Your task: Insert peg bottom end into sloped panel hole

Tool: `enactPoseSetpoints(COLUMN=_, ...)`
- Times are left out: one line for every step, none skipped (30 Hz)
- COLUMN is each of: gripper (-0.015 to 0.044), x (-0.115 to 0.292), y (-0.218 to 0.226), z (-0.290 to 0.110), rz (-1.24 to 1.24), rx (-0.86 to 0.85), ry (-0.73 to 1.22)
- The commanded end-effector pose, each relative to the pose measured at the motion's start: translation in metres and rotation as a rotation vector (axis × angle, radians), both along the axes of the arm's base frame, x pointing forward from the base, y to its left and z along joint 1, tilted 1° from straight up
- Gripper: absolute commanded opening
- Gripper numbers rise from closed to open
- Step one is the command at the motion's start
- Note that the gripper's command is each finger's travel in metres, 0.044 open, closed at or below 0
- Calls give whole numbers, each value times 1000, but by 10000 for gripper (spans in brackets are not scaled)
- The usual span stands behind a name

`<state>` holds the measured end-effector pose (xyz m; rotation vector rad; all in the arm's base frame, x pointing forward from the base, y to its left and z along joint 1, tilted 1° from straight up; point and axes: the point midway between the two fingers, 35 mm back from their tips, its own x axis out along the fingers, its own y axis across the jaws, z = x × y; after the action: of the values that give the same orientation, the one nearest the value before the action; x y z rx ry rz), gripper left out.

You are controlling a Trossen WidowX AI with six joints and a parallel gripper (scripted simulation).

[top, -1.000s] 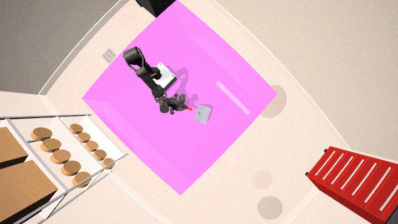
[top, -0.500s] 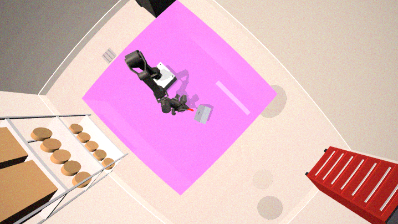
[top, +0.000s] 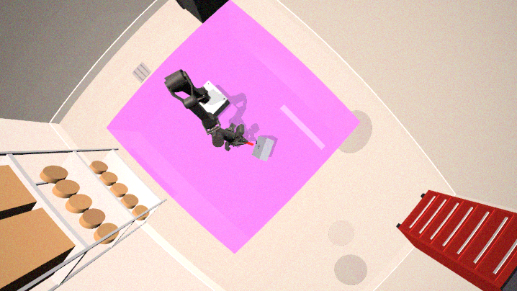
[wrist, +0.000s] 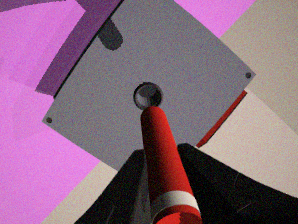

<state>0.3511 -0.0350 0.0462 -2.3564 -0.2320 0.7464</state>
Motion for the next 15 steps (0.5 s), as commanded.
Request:
enactPoseSetpoints(gripper=0, x=3, y=1, z=-2, rz=-4, rx=2, ry=-6)
enactPoseSetpoints(gripper=0, x=3, y=1, z=-2, rz=-4, rx=2, ry=-6)
enactPoseSetpoints(gripper=0, x=3, y=1, z=-2, rz=-4, rx=2, ry=-7)
enactPoseSetpoints(gripper=0, x=4, y=1, z=-2, rz=-4, rx=2, ry=-8)
enactPoseSetpoints(gripper=0, x=4, y=1, z=-2, rz=-4, rx=2, ry=-9)
enactPoseSetpoints(gripper=0, x=5, y=1, z=-2, rz=-4, rx=2, ry=-10)
enactPoseSetpoints(gripper=0, x=5, y=2, z=-3, rz=-5, rx=3, ry=-12)
enactPoseSetpoints(gripper=0, x=6, y=2, z=-3, rz=-5, rx=3, ry=-14)
enactPoseSetpoints(gripper=0, x=6, y=2, z=-4, rz=-6, rx=3, ry=-16)
enactPoseSetpoints(gripper=0, x=7, y=2, z=-4, rz=-6, rx=4, ry=-17)
enactPoseSetpoints(gripper=0, x=7, y=3, z=-4, rz=-6, rx=4, ry=-19)
enactPoseSetpoints(gripper=0, x=8, y=3, z=-5, rz=-7, rx=5, ry=-21)
enactPoseSetpoints(gripper=0, x=8, y=3, z=-5, rz=-7, rx=5, ry=-22)
enactPoseSetpoints(gripper=0, x=9, y=3, z=-6, rz=-7, rx=6, ry=-24)
enactPoseSetpoints(gripper=0, x=9, y=3, z=-6, rz=-7, rx=6, ry=-24)
